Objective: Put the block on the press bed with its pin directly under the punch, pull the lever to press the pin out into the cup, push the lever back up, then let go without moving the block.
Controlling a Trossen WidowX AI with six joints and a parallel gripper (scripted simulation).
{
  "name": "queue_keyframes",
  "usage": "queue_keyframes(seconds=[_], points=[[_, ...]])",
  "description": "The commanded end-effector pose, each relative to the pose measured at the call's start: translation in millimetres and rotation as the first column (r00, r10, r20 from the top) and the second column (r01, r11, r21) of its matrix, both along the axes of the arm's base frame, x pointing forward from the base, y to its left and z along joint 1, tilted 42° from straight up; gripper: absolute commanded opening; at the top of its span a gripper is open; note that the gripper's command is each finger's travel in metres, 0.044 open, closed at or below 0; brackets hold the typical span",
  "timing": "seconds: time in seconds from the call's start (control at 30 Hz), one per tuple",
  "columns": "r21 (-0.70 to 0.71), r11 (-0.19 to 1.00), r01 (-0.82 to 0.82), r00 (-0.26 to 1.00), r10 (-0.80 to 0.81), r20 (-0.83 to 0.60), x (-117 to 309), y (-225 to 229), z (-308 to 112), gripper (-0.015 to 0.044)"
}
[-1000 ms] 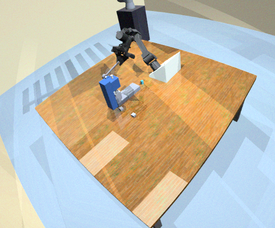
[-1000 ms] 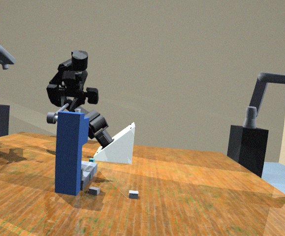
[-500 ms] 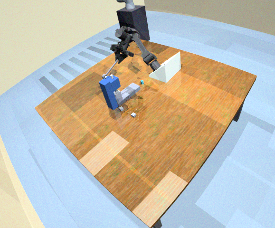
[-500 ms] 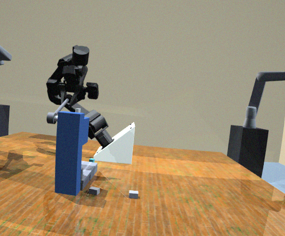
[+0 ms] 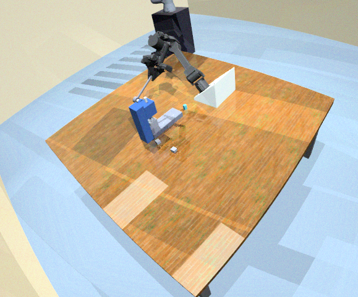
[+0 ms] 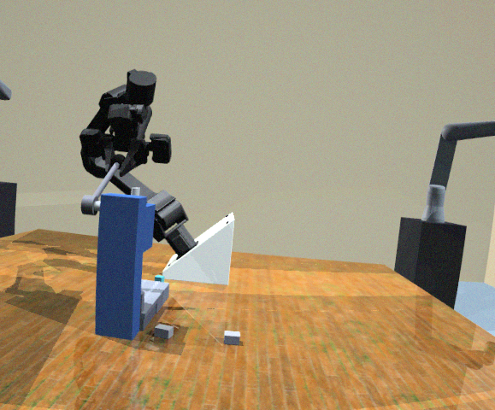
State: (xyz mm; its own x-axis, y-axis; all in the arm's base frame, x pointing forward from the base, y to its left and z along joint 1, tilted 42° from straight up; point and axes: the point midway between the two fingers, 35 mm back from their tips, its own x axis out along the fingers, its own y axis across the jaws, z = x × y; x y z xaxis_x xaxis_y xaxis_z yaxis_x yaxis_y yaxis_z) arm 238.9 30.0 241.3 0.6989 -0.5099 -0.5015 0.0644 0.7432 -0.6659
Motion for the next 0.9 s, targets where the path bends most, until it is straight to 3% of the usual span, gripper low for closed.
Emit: queue_keyframes(seconds=[0.0, 0.87], points=[[0.007, 1.0, 0.003, 1.0, -0.003, 0.011, 5, 4, 6, 0.0], [0.007, 1.0, 0.003, 1.0, -0.003, 0.012, 27, 21, 27, 0.0]])
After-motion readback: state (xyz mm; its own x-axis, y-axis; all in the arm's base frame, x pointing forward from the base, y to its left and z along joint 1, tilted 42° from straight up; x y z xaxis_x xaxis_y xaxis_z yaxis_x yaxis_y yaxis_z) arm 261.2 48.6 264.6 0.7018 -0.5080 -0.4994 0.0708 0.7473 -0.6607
